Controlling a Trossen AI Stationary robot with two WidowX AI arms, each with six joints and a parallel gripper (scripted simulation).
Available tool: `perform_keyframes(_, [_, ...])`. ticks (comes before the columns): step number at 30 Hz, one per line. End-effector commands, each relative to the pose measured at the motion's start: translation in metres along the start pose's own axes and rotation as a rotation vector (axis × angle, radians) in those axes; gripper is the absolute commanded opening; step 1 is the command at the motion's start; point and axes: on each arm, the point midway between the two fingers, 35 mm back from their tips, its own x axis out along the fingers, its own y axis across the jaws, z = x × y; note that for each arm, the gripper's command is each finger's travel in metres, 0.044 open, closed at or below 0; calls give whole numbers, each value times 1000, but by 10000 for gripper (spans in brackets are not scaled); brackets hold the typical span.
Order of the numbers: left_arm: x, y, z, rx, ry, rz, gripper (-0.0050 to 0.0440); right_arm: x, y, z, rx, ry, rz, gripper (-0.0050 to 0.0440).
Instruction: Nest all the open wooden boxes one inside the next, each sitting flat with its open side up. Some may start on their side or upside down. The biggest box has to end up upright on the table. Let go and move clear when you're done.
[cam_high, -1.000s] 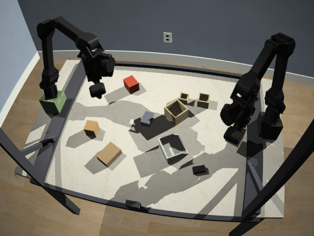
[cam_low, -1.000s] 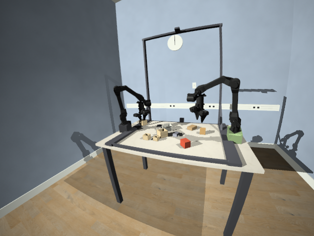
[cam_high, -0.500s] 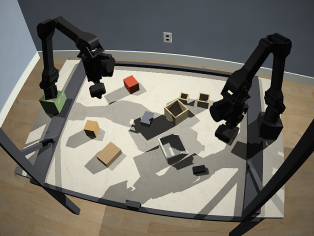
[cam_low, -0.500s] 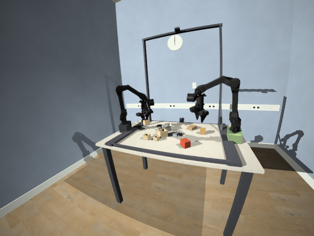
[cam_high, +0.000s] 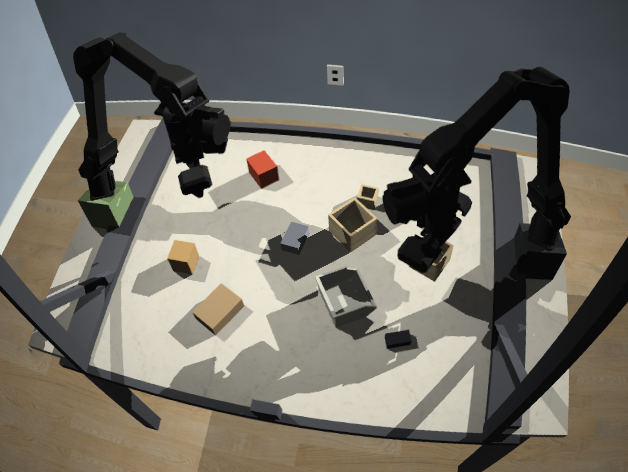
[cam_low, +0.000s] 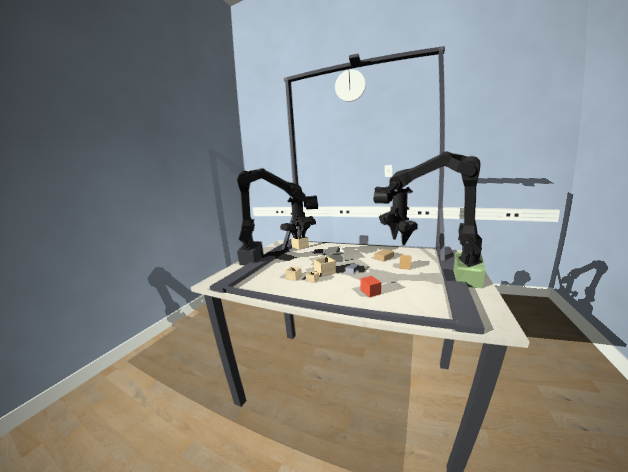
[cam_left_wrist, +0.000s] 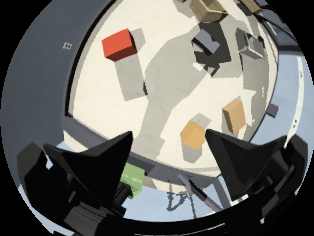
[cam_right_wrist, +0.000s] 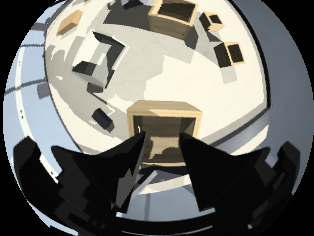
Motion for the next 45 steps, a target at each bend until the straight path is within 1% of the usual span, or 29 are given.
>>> perform_keyframes(1, [-4, -1, 3, 0, -12, -9, 400, -11, 8, 23, 4, -17, 18, 263])
perform_keyframes(9, [-4, -1, 3, 0, -12, -9, 400, -19, 11, 59, 4, -19, 19, 263])
perform_keyframes(11, [-4, -1, 3, 0, -12, -9, 400, -19, 11, 59, 4, -19, 19, 263])
perform_keyframes(26, [-4, -1, 3, 0, -12, -9, 400, -28, 8, 125, -15, -27, 16, 263])
perform_keyframes(28, [-4, -1, 3, 0, -12, -9, 400, -28, 8, 125, -15, -27, 16, 263])
perform_keyframes(43, [-4, -1, 3, 0, -12, -9, 400, -32, -9, 187, -41, -37, 7, 263])
perform_keyframes(45, [-4, -1, 3, 0, -12, -9, 400, -32, -9, 187, -41, -37, 7, 263])
